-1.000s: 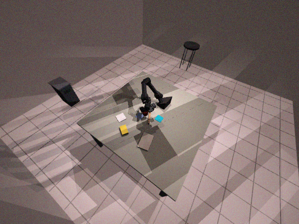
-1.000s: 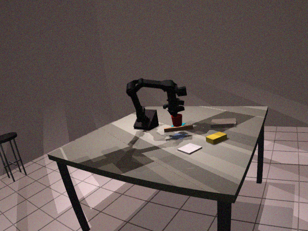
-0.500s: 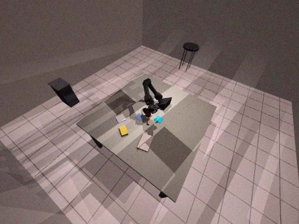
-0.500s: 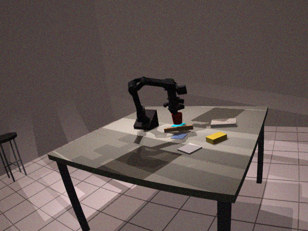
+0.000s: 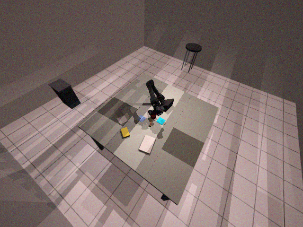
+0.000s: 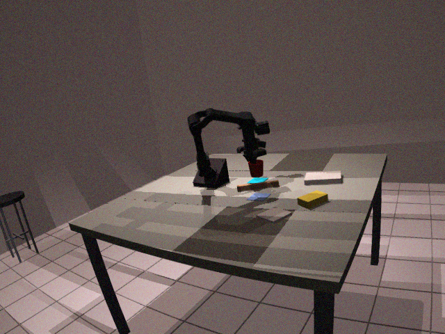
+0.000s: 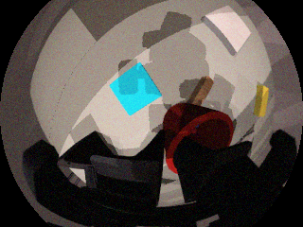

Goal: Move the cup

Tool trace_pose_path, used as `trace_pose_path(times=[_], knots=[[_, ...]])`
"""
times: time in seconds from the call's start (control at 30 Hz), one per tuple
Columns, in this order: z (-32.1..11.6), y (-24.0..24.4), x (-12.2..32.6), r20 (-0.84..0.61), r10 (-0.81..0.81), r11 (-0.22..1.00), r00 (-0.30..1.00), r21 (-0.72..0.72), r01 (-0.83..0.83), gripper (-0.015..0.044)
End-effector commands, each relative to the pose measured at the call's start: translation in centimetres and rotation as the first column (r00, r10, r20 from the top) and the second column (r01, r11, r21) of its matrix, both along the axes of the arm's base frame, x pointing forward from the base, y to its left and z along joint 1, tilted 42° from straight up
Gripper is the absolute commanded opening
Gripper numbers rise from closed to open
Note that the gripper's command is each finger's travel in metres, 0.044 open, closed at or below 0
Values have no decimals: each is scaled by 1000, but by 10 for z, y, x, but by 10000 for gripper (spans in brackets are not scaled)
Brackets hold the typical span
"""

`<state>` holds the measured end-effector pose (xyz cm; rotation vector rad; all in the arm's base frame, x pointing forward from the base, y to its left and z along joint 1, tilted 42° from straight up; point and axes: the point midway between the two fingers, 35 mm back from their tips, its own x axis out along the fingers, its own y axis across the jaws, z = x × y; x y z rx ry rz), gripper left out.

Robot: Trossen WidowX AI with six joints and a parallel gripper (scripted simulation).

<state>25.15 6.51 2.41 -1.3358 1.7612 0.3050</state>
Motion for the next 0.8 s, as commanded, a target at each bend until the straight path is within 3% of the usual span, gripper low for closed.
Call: trace_pose_path(times=[0.0,0.77], knots=[[-6,7,-6,-2,-2,1000,1000,2,2,0],[-39,48,-36,-3,-2,1000,1000,5,2,0]])
